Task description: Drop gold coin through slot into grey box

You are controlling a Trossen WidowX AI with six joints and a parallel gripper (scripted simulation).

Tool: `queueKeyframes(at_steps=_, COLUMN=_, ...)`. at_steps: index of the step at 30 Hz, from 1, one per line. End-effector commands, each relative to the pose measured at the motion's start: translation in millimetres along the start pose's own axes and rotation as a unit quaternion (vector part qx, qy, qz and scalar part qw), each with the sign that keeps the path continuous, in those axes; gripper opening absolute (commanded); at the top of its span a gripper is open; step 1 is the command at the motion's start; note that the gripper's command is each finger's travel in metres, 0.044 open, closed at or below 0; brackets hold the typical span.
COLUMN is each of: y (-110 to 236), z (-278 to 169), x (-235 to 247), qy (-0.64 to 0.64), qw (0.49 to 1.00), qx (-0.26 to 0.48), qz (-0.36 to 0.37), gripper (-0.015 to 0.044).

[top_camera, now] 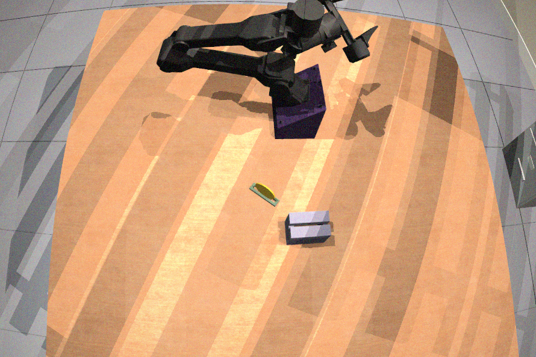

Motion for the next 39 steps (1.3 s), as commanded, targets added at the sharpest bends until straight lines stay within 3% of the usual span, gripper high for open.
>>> queueKeyframes(at_steps=1, y=0, z=-1, x=2, qy=-0.010, qw=1.000, qx=0.003, qz=0.006, gripper=0.0374)
queueKeyframes(at_steps=5, y=13, z=-27, x=39, qy=-0.212, qw=0.968, qx=0.065, qz=0.120, gripper=0.0269)
queueKeyframes(at_steps=9, y=40, z=-47, x=85, qy=-0.432, qw=0.856, qx=0.161, qz=0.232, gripper=0.0164)
queueKeyframes(at_steps=14, y=88, z=-55, x=137, qy=-0.641, qw=0.627, qx=0.298, qz=0.328, gripper=0.0161)
queueKeyframes(at_steps=19, y=139, z=-47, x=171, qy=-0.740, qw=0.376, qx=0.417, qz=0.372, gripper=0.0161)
queueKeyframes(at_steps=27, y=218, z=-19, x=201, qy=-0.731, qw=0.000, qx=0.564, qz=0.385, gripper=0.0161)
queueKeyframes(at_steps=32, y=266, z=8, x=202, qy=-0.651, qw=-0.194, qx=0.632, qz=0.374, gripper=0.0161)
queueKeyframes(at_steps=34, y=275, z=15, x=199, qy=-0.631, qw=-0.227, qx=0.643, qz=0.371, gripper=0.0161)
queueKeyframes(at_steps=39, y=276, z=15, x=199, qy=-0.629, qw=-0.229, qx=0.644, qz=0.371, gripper=0.0161)
Point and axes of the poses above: the point midway between the two fingers, 35 mm back from their tips, its own y axis back along the fingers, its own x axis across the jaws, z = x × y, the point moved 4 cm from there along y, back along the fingers, and after that the axes turned 12 degrees about -y, right-handed, at the moved point
